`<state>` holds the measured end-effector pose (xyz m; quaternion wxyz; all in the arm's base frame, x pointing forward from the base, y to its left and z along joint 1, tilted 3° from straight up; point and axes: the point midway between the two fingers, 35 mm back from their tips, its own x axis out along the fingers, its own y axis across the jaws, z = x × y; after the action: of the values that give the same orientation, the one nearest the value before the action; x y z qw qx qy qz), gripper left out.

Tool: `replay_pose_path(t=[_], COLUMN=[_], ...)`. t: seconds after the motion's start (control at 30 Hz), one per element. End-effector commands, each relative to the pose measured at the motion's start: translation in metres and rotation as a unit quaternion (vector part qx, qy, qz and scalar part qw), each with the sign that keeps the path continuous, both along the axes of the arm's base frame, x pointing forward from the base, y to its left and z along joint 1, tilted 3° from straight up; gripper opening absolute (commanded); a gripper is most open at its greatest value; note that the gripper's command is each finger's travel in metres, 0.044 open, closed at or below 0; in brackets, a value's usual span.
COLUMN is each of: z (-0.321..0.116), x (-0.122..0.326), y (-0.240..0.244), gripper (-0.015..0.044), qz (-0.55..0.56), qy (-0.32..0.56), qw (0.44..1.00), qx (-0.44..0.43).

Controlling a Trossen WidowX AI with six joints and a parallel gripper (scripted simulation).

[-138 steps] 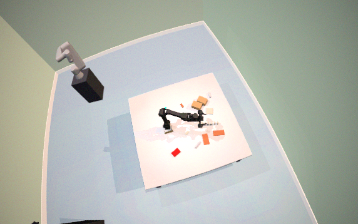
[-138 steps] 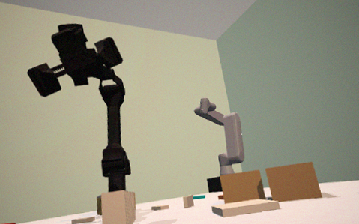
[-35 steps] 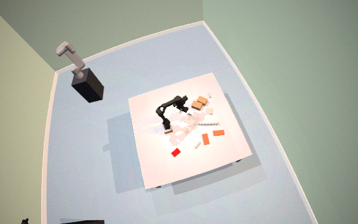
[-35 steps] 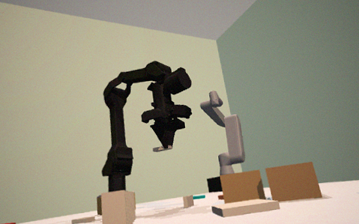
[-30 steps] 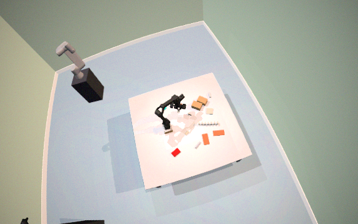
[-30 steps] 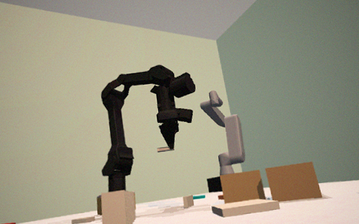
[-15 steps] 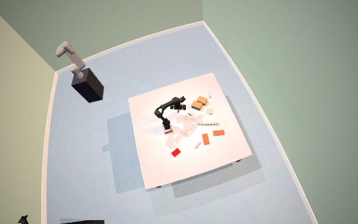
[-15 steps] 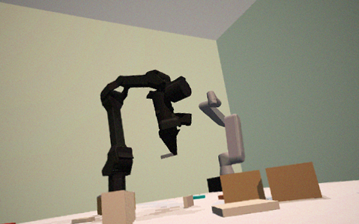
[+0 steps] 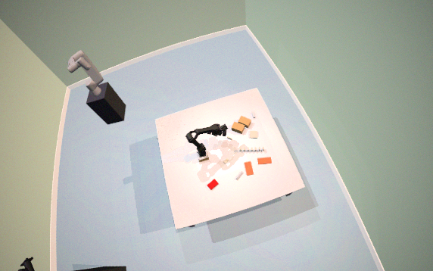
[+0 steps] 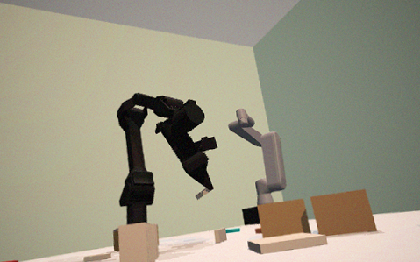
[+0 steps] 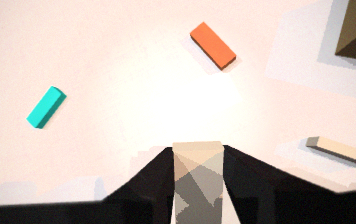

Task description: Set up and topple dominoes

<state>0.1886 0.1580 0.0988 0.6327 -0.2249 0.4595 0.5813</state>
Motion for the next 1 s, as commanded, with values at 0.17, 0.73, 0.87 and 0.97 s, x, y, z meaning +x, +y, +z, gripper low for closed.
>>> replay_pose_path(t=[0.17, 0.73, 0.87, 0.97], z=[-0.008, -0.008, -0.006, -0.003], x=[0.002, 0.004, 0.001, -0.002], y=[-0.003, -0.022, -0.028, -0.032], gripper=[0.0107, 0.0107, 0.0107, 0.0107], qz=[-0.016, -0.046, -0.052, -0.057], qy=[-0.012, -0.1, -0.129, -0.152], qw=[0.994, 0.95, 0.934, 0.919], qx=[0.105, 0.291, 0.33, 0.359])
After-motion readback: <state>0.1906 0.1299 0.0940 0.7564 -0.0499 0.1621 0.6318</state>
